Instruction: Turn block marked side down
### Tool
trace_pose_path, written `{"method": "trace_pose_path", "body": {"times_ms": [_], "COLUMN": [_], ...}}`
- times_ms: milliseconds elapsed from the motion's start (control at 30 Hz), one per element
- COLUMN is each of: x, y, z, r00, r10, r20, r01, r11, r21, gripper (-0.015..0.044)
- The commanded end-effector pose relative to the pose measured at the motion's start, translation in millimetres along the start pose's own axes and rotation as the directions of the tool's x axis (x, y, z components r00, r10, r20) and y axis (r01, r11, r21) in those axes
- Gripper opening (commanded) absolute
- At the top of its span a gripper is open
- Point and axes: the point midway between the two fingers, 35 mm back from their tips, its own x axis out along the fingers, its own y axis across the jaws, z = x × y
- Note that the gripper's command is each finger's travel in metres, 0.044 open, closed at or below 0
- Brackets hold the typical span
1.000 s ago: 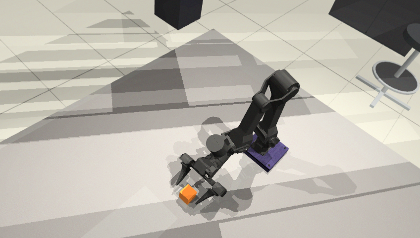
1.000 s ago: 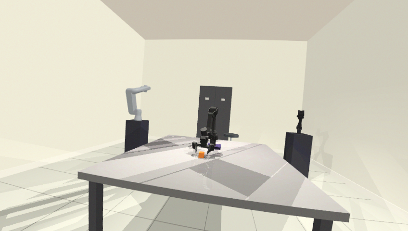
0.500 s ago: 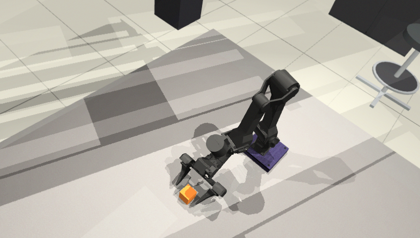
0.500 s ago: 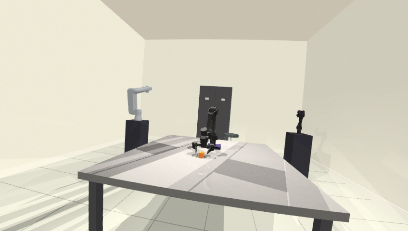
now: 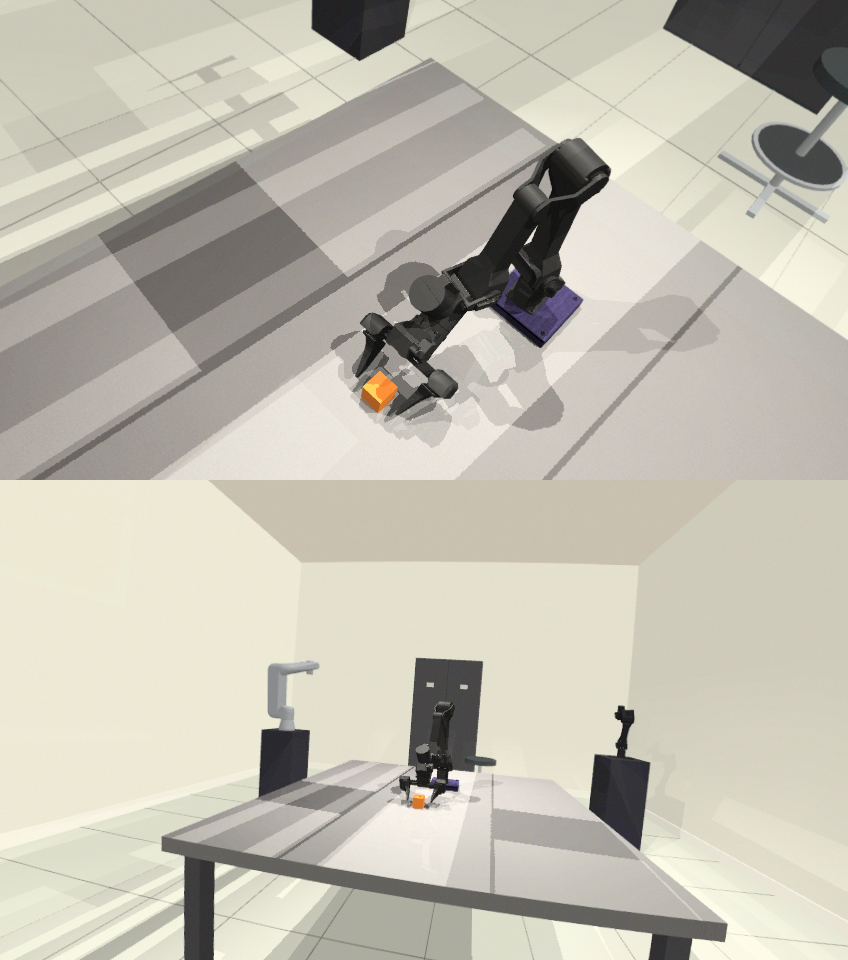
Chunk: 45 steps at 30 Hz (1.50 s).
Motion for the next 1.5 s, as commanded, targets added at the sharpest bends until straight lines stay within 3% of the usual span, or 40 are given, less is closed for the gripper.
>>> {"method": "trace_pose_path", "body": {"times_ms": [0,300,400,733,1233,1467], "x": [2.7,-44.5,-59.5,-58.3,-38.8,-28.1], "y": [-3.1,-1.4,0.3,0.0,-1.6,-1.7], "z": [16.7,47.1,51.2,53.3,89.5,76.3], "r00": [0.998,0.924,0.903,0.893,0.579,0.562], "r10": [-0.010,-0.012,-0.011,-0.010,-0.009,-0.011], "r20": [-0.066,-0.382,-0.430,-0.449,-0.815,-0.827], "r01": [0.009,0.008,0.007,0.007,0.008,0.008], "r11": [1.000,1.000,1.000,1.000,1.000,1.000], "r21": [-0.014,-0.010,-0.010,-0.008,-0.006,-0.007], "gripper": [0.0440,0.0440,0.0440,0.0440,0.0440,0.0440]}}
